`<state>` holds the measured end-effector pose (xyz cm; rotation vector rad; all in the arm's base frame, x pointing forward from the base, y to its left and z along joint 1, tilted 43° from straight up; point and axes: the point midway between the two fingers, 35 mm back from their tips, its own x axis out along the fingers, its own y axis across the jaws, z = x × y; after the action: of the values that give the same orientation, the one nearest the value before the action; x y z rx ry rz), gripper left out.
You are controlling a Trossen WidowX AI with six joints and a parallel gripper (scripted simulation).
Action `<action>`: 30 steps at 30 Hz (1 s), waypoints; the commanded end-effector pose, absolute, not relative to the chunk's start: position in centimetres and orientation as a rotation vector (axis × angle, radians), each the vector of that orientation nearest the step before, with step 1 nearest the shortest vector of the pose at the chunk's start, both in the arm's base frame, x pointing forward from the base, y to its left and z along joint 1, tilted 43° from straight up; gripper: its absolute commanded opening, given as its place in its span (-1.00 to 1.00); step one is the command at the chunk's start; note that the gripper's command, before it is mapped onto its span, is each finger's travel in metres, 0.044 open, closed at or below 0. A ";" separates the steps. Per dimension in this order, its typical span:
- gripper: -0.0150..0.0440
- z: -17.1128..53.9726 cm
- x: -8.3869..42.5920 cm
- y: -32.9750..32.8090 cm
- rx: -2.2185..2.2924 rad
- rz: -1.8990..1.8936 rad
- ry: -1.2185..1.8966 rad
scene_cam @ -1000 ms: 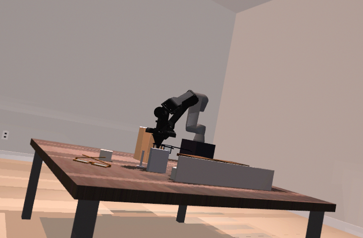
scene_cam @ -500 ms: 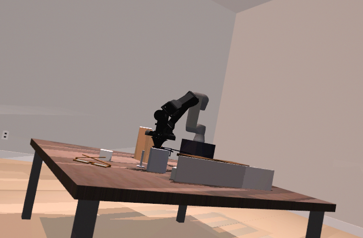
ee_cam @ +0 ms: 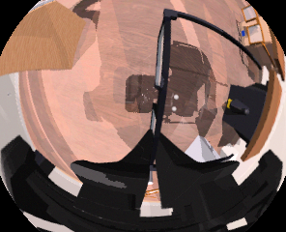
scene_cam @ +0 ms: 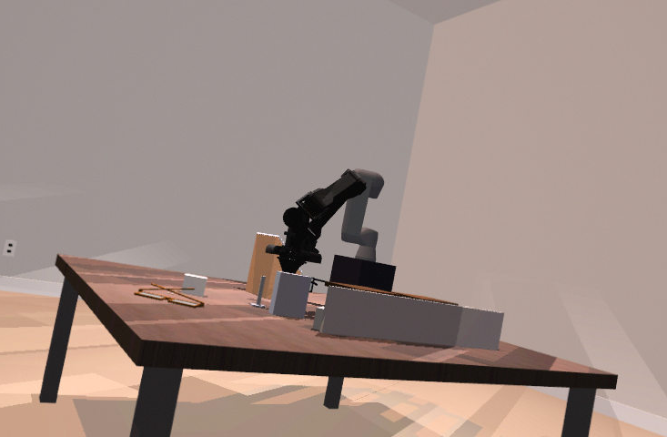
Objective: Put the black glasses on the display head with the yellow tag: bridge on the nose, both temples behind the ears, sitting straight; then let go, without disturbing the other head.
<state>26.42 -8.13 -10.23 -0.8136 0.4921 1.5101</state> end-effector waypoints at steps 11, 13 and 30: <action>-0.49 -10.6 26.8 -7.4 -0.804 1.508 0.492; -0.49 -10.5 27.1 -7.3 -0.804 1.508 0.492; -0.49 -10.1 29.6 -7.0 -0.805 1.508 0.491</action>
<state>29.08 -7.07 -10.22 -0.8113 0.4909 1.5106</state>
